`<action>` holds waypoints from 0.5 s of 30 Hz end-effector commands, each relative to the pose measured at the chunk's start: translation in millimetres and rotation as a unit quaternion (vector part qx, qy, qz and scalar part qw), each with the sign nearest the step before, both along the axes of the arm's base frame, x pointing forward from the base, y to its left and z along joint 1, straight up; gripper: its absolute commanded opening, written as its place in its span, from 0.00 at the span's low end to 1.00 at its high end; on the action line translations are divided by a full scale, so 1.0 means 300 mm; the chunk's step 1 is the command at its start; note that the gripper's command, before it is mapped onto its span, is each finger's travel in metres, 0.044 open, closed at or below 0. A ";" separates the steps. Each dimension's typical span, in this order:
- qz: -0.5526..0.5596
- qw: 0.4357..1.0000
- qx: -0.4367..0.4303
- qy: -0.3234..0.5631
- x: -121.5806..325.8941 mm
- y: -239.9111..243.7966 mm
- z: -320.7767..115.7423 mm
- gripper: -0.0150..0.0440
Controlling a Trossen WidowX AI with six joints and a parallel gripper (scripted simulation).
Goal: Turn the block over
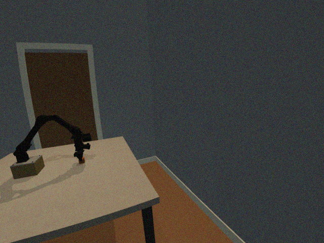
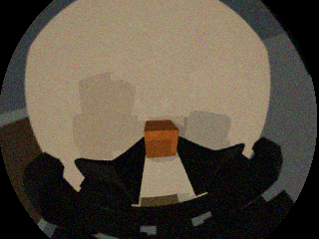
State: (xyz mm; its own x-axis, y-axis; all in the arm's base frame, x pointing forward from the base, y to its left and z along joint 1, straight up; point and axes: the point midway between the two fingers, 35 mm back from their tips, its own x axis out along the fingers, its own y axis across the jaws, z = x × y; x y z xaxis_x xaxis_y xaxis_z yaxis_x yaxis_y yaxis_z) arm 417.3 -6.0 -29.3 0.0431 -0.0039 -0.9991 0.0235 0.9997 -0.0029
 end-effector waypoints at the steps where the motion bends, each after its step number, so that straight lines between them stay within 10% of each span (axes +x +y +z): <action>1: 0.001 1.000 0.002 0.000 0.000 0.002 -0.002 0.51; 15: 0.001 1.000 0.002 0.000 0.000 0.002 0.002 0.32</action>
State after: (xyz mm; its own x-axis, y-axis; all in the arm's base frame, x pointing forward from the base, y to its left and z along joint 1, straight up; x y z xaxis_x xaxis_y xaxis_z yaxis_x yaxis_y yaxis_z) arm 417.4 -5.7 -29.4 0.0433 -0.0019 -0.9991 0.0236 0.9997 -0.0009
